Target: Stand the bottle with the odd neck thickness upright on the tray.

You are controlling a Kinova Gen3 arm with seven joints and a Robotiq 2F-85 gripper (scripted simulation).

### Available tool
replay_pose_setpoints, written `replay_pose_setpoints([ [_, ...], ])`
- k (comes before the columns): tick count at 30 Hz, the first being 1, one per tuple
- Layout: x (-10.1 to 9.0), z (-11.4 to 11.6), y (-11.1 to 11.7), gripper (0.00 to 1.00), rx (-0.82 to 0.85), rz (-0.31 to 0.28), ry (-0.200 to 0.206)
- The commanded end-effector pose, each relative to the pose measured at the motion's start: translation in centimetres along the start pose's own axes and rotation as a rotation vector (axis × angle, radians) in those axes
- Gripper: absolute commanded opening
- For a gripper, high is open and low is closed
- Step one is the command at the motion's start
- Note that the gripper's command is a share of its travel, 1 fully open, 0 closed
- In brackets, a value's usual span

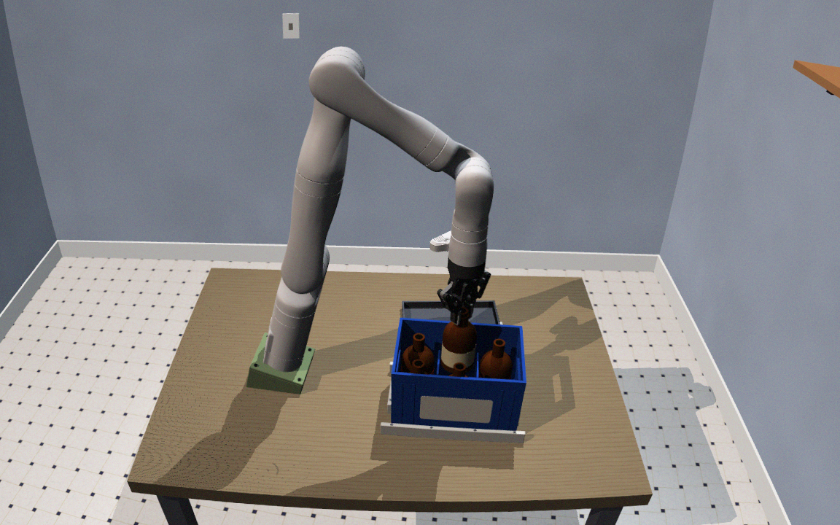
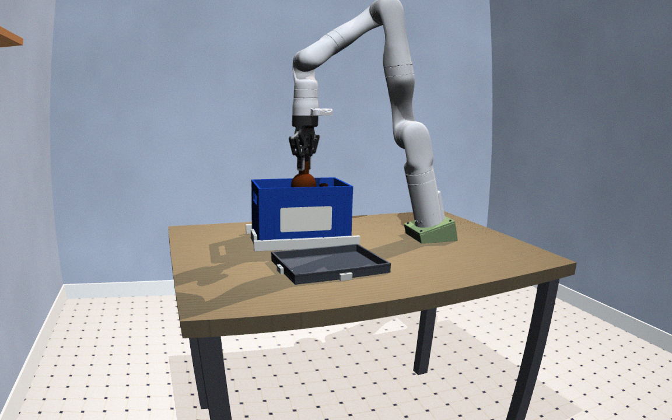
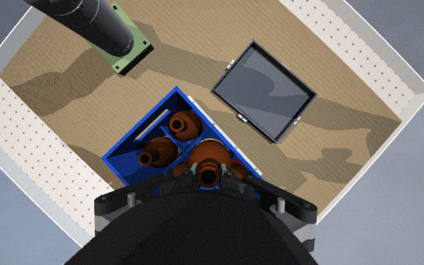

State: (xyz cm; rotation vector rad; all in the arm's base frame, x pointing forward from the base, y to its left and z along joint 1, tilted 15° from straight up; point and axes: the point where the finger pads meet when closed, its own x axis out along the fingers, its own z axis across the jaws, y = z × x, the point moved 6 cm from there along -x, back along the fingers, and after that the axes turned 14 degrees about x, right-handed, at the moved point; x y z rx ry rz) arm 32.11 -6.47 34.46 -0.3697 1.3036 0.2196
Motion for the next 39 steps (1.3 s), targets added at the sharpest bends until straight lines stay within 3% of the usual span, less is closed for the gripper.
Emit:
replay_pose_setpoints([
  [1,-0.1,0.0,0.0,0.0,0.0,-0.001,-0.002],
  [39,-3.2,0.0,0.0,0.0,0.0,-0.001,-0.002],
])
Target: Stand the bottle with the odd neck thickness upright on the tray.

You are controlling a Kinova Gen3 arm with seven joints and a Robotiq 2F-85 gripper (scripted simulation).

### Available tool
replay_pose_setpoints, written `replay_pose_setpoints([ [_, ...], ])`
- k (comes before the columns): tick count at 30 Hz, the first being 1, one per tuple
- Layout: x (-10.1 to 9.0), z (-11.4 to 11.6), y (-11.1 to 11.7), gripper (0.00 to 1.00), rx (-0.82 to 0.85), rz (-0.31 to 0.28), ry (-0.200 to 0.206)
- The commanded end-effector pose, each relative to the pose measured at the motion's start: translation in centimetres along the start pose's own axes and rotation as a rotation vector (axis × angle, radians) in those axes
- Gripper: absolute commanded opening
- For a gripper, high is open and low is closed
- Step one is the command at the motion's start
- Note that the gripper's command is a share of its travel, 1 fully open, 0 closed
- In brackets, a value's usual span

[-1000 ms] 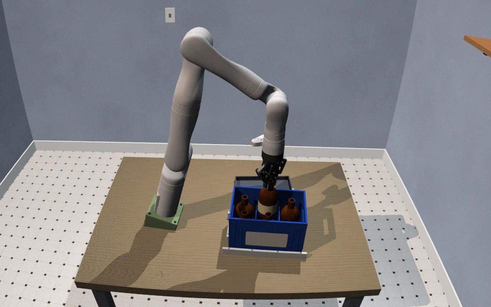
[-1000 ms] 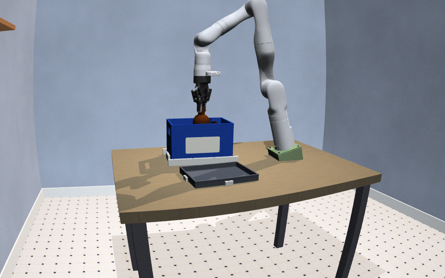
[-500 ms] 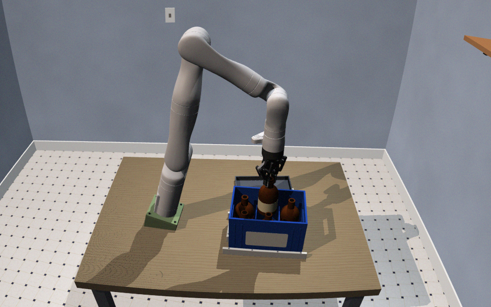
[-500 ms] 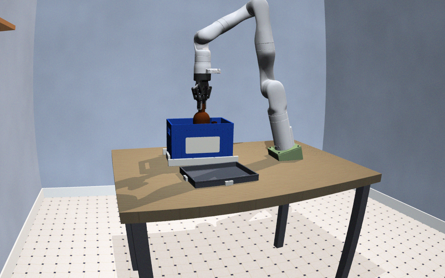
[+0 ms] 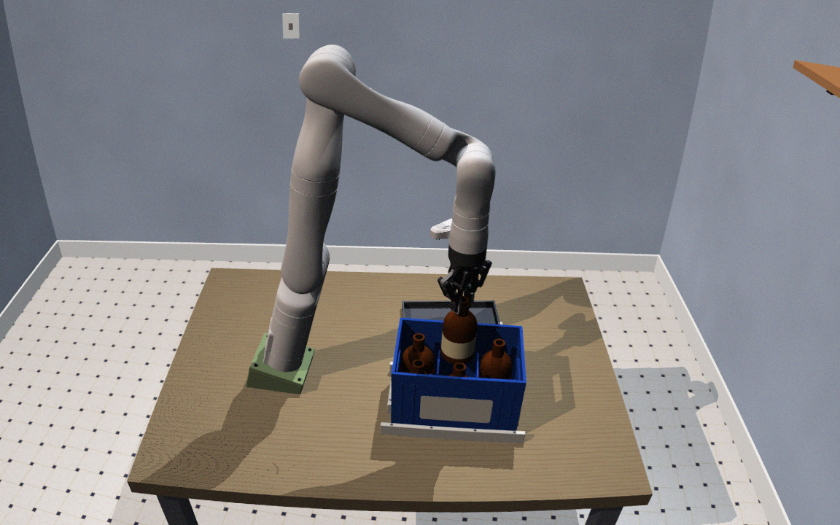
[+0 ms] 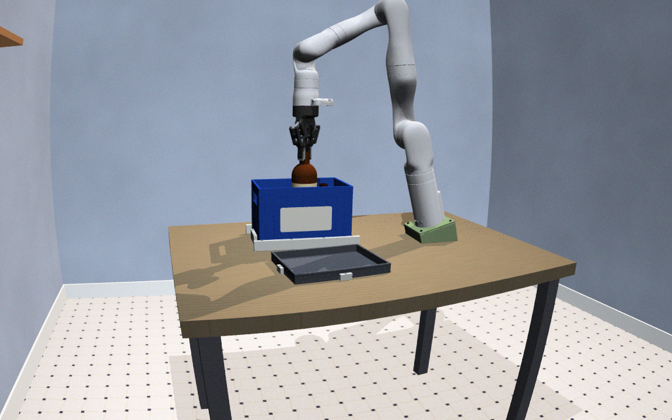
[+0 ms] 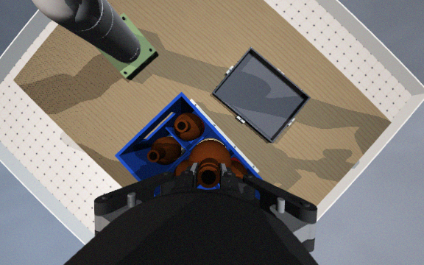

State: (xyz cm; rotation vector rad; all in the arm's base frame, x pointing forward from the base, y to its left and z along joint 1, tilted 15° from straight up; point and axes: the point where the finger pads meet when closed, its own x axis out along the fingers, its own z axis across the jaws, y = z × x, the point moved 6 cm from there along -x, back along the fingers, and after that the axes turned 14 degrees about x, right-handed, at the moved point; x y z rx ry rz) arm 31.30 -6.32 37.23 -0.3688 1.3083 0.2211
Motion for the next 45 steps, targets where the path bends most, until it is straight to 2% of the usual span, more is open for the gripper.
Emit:
replay_pose_setpoints([
  [1,-0.43,0.09,-0.05,0.0,0.0,-0.003,-0.006],
  [16,-1.12,0.09,-0.05,0.0,0.0,-0.003,-0.006],
  [45,-1.15,0.08,-0.05,0.0,0.0,-0.003,-0.006],
])
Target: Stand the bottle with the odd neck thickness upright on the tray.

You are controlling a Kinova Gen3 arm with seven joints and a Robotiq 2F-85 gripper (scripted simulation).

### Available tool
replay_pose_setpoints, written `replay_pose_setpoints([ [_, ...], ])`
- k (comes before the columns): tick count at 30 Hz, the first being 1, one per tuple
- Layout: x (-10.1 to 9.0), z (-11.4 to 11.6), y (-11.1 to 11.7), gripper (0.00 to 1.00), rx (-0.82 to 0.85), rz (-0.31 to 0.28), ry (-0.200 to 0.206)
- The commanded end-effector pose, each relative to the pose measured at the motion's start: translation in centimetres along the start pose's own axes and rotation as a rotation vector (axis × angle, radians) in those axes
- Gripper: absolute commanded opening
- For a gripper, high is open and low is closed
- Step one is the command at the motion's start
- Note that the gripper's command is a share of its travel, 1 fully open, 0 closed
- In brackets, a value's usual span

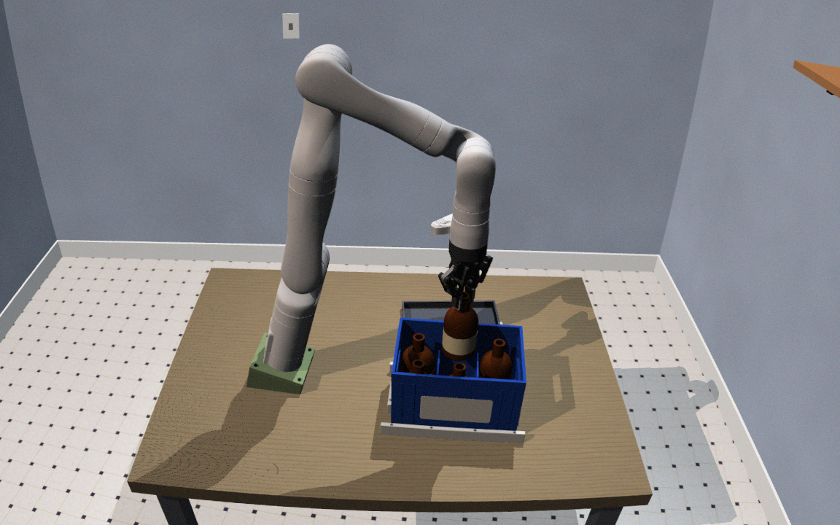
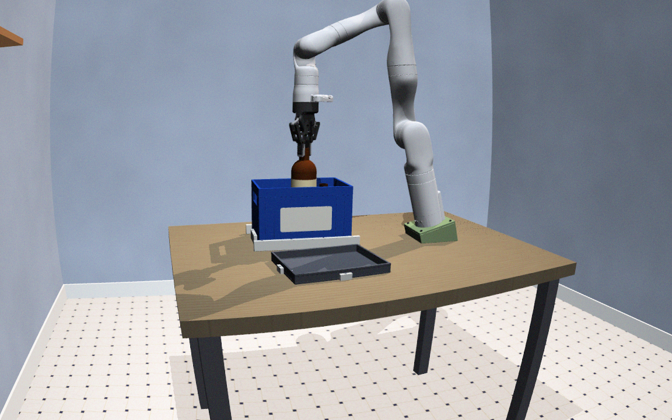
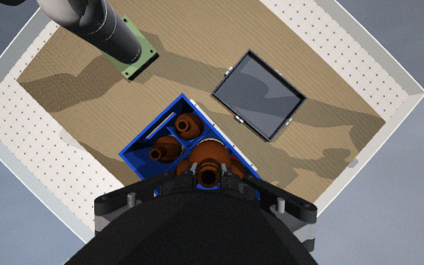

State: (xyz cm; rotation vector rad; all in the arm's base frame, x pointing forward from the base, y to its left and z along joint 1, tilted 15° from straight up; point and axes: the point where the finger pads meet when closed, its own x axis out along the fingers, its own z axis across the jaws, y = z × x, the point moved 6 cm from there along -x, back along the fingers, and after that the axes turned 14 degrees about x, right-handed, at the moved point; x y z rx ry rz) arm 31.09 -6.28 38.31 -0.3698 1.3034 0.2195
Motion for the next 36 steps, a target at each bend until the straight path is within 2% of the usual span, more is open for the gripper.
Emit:
replay_pose_setpoints([
  [1,-0.05,0.02,-0.01,0.0,0.0,-0.001,-0.001],
  [21,-0.12,0.02,-0.01,0.0,0.0,-0.001,-0.001],
  [36,-0.95,0.02,-0.01,0.0,0.0,-0.001,-0.001],
])
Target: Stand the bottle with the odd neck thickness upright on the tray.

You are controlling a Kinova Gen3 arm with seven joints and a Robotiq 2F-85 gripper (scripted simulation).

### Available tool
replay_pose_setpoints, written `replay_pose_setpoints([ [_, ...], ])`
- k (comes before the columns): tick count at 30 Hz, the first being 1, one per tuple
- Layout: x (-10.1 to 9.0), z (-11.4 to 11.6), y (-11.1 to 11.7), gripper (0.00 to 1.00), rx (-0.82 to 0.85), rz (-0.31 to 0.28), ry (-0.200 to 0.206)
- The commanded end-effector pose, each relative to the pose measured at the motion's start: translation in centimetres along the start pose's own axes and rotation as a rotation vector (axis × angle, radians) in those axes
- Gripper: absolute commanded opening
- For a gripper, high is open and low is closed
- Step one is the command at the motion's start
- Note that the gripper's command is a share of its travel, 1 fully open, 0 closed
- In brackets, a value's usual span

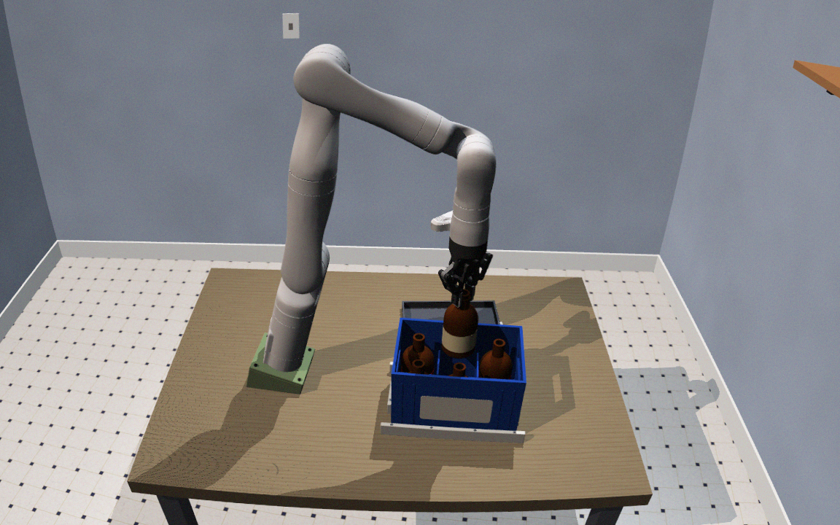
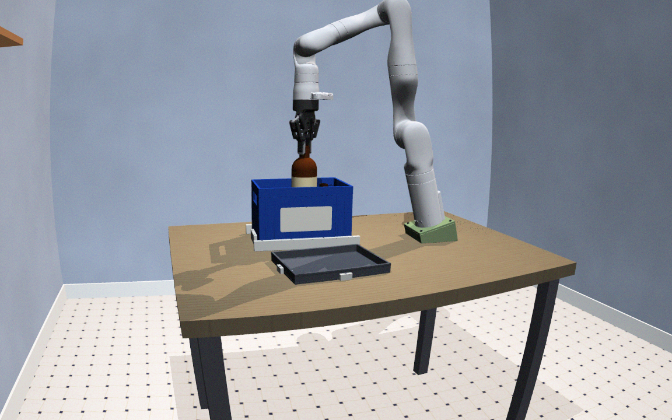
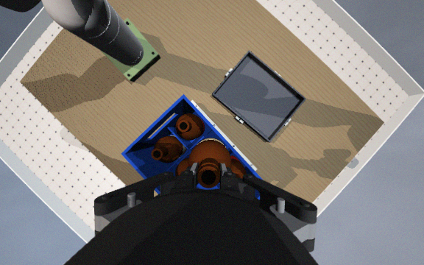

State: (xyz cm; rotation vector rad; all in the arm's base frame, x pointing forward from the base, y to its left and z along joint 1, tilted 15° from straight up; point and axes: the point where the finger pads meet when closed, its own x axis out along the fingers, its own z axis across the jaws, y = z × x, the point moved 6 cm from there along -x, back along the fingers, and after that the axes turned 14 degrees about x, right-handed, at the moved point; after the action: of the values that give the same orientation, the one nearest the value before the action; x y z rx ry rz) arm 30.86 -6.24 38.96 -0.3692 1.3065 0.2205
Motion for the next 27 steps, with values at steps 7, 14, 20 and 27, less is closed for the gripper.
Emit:
replay_pose_setpoints([
  [7,-1.0,0.1,0.0,0.0,0.0,-0.002,-0.004],
  [14,-1.7,0.1,0.0,0.0,0.0,-0.002,-0.004],
  [20,-2.4,0.1,0.0,0.0,0.0,-0.002,-0.004],
  [27,-3.0,0.1,0.0,0.0,0.0,-0.002,-0.004],
])
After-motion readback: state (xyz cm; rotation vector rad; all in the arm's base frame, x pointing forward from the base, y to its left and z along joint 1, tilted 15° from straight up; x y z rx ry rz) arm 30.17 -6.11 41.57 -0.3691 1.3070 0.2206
